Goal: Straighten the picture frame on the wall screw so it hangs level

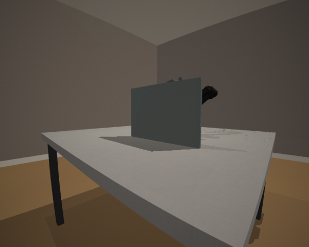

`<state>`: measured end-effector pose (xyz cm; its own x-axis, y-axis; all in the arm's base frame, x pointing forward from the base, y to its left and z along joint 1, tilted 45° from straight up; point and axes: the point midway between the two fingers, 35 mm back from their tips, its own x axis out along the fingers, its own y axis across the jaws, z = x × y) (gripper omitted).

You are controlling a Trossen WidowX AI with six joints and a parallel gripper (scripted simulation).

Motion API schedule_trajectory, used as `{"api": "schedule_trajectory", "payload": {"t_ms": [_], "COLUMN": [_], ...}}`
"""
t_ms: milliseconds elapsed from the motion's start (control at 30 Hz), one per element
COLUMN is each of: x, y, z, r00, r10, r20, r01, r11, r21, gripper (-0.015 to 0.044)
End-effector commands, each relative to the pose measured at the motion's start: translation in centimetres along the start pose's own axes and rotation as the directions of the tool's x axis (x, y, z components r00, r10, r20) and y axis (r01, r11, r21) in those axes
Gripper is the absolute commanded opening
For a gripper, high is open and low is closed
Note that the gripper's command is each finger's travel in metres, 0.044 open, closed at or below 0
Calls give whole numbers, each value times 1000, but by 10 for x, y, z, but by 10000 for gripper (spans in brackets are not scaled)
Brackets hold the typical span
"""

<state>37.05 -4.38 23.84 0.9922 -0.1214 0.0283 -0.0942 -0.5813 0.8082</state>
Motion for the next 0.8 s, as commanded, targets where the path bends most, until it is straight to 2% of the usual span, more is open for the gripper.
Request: {"api": "schedule_trajectory", "payload": {"t_ms": [0, 767], "x": [0, 0], "y": [0, -2], "z": [2, 1], "r00": [1000, 1000], "r10": [10, 5], "r20": [8, 6], "r01": [-10, -5], "r11": [1000, 1000], "r21": [2, 5], "gripper": [0, 0]}}
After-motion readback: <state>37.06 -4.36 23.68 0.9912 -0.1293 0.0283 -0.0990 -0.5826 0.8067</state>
